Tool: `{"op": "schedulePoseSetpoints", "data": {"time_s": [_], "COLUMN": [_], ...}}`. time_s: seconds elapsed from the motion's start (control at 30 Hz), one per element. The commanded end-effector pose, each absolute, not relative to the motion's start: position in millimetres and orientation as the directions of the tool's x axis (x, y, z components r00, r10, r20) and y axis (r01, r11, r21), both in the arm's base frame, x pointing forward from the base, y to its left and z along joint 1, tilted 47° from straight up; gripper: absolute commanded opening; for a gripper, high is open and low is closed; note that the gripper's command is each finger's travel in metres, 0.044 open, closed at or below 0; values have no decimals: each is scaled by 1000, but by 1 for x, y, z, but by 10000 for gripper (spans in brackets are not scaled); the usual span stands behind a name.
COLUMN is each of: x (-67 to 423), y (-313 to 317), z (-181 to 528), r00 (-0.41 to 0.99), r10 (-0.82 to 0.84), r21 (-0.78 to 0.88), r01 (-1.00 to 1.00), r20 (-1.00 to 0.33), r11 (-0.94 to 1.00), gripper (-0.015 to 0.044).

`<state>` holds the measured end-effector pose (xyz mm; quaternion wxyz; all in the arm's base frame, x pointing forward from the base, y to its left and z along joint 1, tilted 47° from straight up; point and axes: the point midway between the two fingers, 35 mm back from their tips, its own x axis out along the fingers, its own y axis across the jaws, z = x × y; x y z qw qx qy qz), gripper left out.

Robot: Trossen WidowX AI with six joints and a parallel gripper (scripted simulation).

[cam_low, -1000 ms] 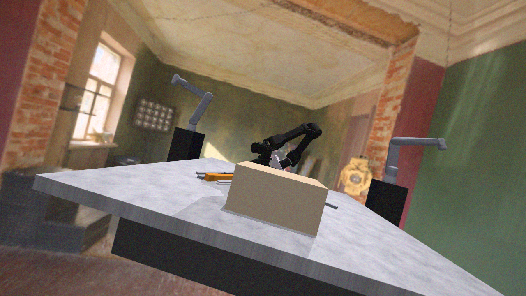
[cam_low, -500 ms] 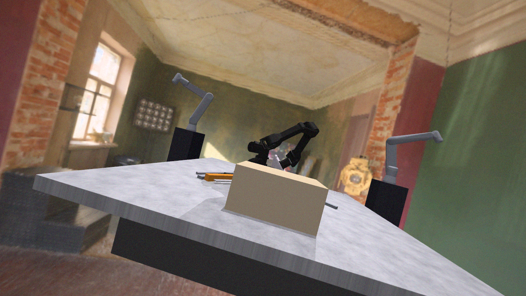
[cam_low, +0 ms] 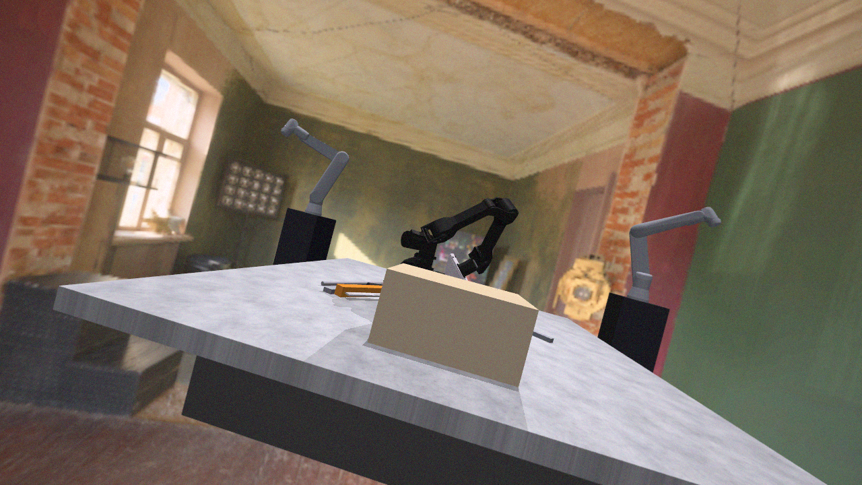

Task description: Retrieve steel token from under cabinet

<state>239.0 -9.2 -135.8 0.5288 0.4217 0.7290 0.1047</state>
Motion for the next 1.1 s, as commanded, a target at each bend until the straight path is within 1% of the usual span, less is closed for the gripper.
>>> {"op": "schedulePoseSetpoints", "data": {"time_s": [0.0,1.07], "x": [244,244], "y": [-18,-41], "z": [-140,-163], "r00": [-71,-70], "r10": [718,717], "r21": [599,598], "r01": [499,499], "r20": [-692,-694], "r11": [626,627], "gripper": [0,0]}}
